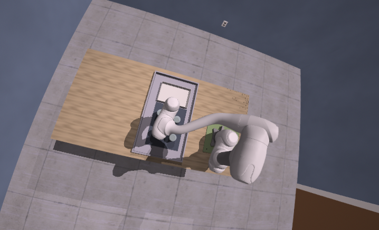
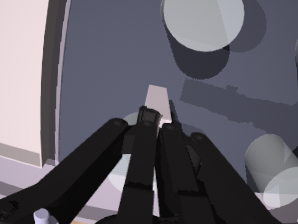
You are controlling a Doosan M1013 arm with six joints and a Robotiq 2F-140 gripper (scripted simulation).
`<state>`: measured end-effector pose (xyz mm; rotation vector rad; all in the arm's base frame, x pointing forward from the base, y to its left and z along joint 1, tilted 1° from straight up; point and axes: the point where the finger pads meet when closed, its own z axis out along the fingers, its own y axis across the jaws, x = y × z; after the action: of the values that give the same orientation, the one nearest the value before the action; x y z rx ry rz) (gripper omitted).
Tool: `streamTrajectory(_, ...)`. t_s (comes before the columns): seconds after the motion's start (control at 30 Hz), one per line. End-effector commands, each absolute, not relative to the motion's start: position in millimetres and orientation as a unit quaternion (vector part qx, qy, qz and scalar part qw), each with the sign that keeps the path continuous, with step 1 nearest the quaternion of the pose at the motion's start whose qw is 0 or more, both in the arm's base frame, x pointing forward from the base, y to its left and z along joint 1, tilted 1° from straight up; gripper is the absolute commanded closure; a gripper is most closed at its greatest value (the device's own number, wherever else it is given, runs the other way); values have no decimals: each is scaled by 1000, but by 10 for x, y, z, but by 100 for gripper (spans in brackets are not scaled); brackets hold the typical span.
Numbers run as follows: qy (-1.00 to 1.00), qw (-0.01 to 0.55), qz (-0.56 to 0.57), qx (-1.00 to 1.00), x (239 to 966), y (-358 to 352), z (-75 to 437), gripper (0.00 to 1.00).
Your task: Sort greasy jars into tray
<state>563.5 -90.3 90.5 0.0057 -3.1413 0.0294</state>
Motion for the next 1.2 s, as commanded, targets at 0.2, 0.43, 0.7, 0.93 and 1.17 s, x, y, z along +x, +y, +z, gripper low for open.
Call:
streamTrajectory(0.2, -1000, 0, 8, 4, 5603, -903, 895, 100)
streamTrajectory(0.43, -1000, 0, 8, 4, 5603, -903, 895, 100)
streamTrajectory(0.7, -1000, 0, 8, 4, 5603, -898, 1200, 100)
streamTrajectory(0.93, -1000, 0, 8, 4, 5602, -892, 1582, 100)
streamTrajectory(1.17, -1000, 0, 8, 4, 5605, -810, 1657, 100)
